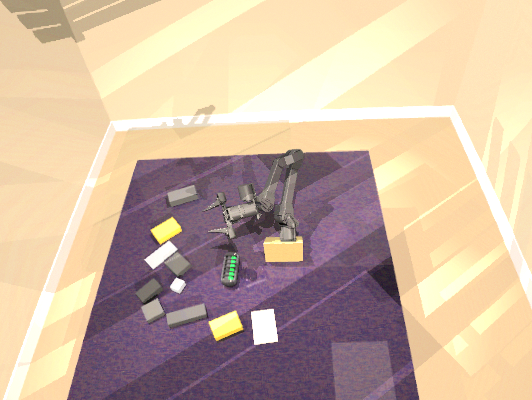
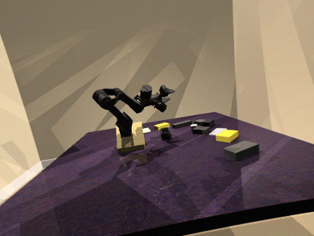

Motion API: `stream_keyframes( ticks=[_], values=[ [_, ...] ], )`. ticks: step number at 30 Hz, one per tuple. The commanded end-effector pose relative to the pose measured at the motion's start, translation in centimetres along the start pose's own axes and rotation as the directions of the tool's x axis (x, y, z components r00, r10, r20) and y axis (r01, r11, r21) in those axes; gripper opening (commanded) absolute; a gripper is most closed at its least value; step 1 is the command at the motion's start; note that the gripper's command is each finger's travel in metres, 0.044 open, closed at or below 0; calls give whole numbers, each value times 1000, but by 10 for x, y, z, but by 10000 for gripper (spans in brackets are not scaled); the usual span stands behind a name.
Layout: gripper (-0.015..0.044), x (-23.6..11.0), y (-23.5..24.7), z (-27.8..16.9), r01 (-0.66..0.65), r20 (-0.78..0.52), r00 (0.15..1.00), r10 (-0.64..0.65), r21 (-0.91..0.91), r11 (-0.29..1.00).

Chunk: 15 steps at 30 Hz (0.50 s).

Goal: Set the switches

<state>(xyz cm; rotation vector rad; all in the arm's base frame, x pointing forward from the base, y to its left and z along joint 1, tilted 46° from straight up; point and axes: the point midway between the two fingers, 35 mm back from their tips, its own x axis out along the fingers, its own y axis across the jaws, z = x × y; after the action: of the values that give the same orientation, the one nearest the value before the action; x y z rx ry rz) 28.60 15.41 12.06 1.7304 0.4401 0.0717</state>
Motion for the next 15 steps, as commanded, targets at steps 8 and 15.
stream_keyframes(
  ticks=[8, 15],
  values=[
    [190, 20, -17, 2, 122, 44, 992, -116, -195, 973],
    [6, 69, -73, 18, 475, 232, 858, -458, -699, 535]
  ],
)
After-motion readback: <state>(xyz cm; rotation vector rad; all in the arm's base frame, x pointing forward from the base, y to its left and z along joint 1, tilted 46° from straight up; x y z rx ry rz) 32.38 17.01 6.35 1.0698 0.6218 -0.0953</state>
